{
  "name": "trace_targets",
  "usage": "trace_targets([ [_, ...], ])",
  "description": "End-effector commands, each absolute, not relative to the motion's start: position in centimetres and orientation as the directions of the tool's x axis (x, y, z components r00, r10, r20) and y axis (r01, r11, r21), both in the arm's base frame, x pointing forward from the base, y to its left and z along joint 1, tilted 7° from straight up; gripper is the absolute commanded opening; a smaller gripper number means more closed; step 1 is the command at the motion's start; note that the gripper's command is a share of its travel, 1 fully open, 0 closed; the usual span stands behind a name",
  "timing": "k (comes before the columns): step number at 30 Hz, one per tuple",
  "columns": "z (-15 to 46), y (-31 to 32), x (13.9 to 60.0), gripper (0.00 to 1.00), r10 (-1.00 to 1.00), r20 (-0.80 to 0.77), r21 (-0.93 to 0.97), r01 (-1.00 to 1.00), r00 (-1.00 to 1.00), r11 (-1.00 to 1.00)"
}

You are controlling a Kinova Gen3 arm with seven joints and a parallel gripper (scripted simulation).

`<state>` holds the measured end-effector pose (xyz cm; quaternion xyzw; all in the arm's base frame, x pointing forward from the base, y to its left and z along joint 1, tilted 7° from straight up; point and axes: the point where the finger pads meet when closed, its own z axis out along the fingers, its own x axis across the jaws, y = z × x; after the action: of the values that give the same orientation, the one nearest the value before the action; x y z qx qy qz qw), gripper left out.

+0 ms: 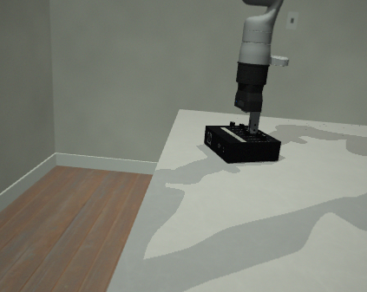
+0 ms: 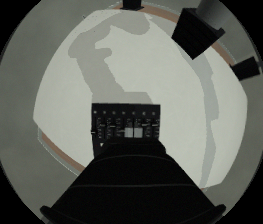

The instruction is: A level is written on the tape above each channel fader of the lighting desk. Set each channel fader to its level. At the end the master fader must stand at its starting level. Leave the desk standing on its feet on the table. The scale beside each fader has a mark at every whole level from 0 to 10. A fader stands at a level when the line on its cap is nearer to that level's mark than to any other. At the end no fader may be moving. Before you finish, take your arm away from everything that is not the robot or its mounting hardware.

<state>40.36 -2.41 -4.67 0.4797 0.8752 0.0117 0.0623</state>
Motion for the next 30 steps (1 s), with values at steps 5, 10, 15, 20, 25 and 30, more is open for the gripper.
trace_targets([
  [5, -4.68, -2.04, 40.73, 0.0, 0.841, -0.096, 0.077, 0.838, -0.532, 0.539],
  [10, -4.66, -1.88, 40.98, 0.0, 0.841, -0.096, 0.077, 0.838, -0.532, 0.539],
  [15, -4.65, -1.8, 41.11, 0.0, 0.841, -0.096, 0.077, 0.838, -0.532, 0.539],
  [20, -4.63, -1.69, 41.28, 0.0, 0.841, -0.096, 0.077, 0.838, -0.532, 0.539],
  [25, -4.62, -1.62, 41.38, 0.0, 0.841, -0.096, 0.077, 0.838, -0.532, 0.539],
  [30, -4.62, -1.59, 41.42, 0.0, 0.841, -0.096, 0.077, 0.838, -0.532, 0.539],
])
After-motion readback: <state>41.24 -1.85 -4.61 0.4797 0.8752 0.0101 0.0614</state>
